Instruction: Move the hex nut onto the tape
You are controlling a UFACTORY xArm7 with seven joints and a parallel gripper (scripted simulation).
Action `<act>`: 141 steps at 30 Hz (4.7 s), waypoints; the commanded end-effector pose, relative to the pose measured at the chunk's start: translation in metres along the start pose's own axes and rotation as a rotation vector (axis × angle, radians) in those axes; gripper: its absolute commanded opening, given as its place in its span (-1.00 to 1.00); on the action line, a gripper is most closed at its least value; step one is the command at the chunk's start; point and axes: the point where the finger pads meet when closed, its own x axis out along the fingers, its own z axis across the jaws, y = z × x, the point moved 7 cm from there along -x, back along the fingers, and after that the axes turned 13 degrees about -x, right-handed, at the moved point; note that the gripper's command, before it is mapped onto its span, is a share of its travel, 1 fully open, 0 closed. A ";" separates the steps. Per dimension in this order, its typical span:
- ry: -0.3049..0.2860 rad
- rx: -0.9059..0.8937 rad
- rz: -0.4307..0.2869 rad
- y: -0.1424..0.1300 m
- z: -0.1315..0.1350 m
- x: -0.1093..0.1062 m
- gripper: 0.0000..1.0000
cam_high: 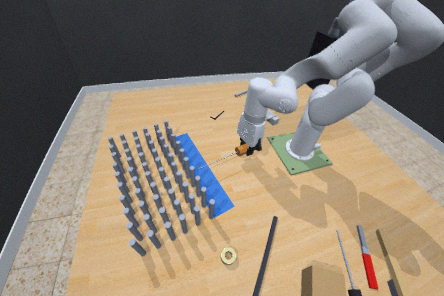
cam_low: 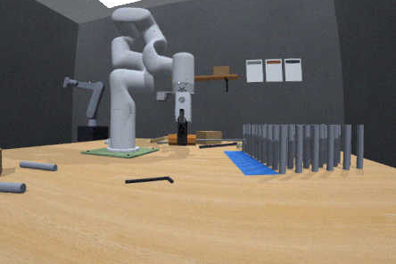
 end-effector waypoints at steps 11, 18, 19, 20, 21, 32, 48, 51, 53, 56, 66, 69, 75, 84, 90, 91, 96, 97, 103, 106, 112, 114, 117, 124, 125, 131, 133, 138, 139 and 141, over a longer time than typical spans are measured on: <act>0.001 0.000 -0.002 -0.001 -0.001 0.016 -1.00; 0.001 0.000 -0.002 -0.001 -0.001 0.029 -1.00; 0.001 0.000 -0.002 -0.001 -0.001 0.030 -1.00; 0.001 0.000 -0.002 -0.001 -0.001 0.030 -1.00; 0.001 0.000 -0.002 -0.001 -0.001 0.030 -1.00; 0.001 0.000 -0.002 -0.001 -0.001 0.031 -1.00; 0.001 0.000 -0.002 -0.002 -0.001 0.031 -1.00; 0.001 0.000 -0.002 -0.005 -0.002 0.031 -1.00; 0.001 0.000 -0.002 -0.009 -0.003 0.031 -1.00; 0.001 0.000 -0.002 -0.016 -0.004 0.031 -1.00; 0.001 0.000 -0.002 -0.045 -0.011 0.031 -1.00; 0.001 0.000 -0.002 -0.056 -0.014 0.031 -1.00; 0.001 0.000 -0.002 -0.072 -0.017 0.031 -1.00; 0.001 0.000 -0.002 -0.086 -0.021 0.031 -1.00; 0.001 0.000 -0.002 -0.095 -0.023 0.031 -1.00; 0.001 0.000 -0.002 -0.096 -0.023 0.031 -1.00; 0.001 0.000 -0.002 -0.103 -0.025 0.031 -1.00; 0.001 0.000 -0.002 -0.105 -0.025 0.031 -1.00; 0.001 0.000 -0.002 -0.118 -0.028 0.031 -1.00; 0.001 0.000 -0.002 -0.123 -0.030 0.031 -1.00; 0.001 0.000 -0.002 -0.126 -0.030 0.031 -1.00; 0.001 0.000 -0.002 -0.126 -0.030 0.031 -1.00; 0.001 0.000 -0.002 -0.127 -0.030 0.031 -1.00; 0.001 0.000 -0.002 -0.127 -0.030 0.031 -1.00; 0.001 0.000 -0.002 -0.127 -0.030 0.031 -1.00; 0.001 0.000 -0.002 -0.127 -0.030 0.031 -1.00; 0.001 0.000 -0.002 -0.127 -0.030 0.031 -1.00; 0.002 0.000 -0.003 -0.130 -0.032 0.031 -1.00; 0.002 0.000 -0.003 -0.131 -0.032 0.031 -1.00; 0.002 0.000 -0.003 -0.133 -0.034 0.030 -1.00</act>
